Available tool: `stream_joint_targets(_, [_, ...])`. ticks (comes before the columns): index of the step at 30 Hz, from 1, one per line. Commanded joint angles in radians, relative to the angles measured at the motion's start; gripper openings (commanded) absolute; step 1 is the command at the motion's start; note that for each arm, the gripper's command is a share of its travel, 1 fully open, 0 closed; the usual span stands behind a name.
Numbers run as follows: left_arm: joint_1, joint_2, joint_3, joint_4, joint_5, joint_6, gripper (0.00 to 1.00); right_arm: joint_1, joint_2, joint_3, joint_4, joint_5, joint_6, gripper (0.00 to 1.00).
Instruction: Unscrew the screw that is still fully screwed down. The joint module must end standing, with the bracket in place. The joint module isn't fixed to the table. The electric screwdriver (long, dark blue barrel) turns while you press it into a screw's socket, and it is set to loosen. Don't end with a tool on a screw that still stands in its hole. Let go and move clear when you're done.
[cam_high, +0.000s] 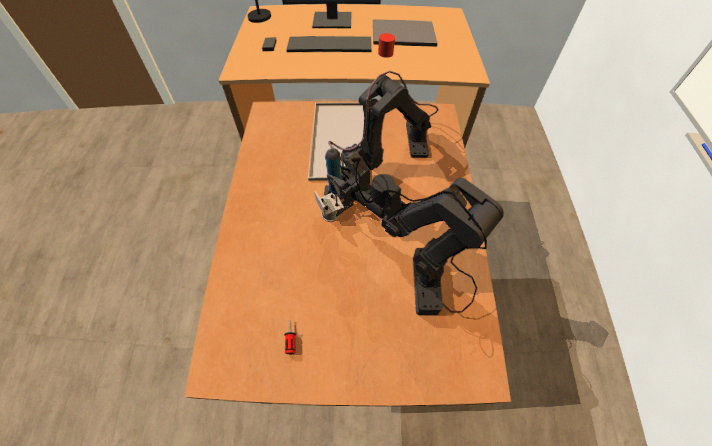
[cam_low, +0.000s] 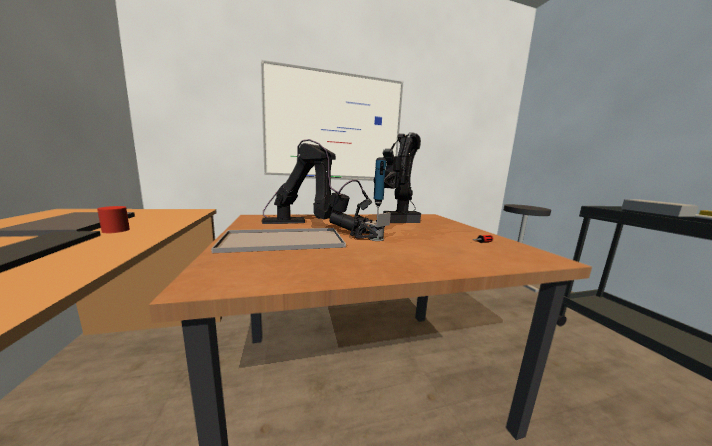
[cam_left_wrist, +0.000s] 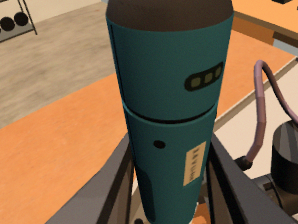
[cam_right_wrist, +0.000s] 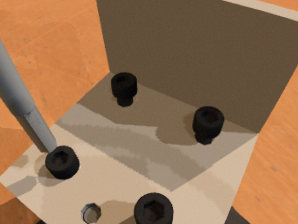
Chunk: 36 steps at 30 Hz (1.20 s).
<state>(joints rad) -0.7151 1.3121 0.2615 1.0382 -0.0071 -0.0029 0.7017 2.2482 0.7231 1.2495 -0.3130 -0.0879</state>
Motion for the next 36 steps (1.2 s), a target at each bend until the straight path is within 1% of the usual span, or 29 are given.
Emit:
stream_joint_targets(1, [0.003, -0.025, 0.019, 0.121, -0.004, -0.004, 0.42, 0.005, 0.011, -0.017, -0.020, -0.004, 0.006, 0.59])
stream_joint_targets(33, [0.006, -0.026, -0.004, 0.127, -0.002, -0.004, 0.42, 0.005, 0.011, -0.017, -0.020, -0.004, 0.006, 0.59])
stream_joint_targets(36, [0.007, -0.021, 0.014, 0.130, -0.001, -0.004, 0.42, 0.005, 0.011, -0.017, -0.020, -0.004, 0.006, 0.59])
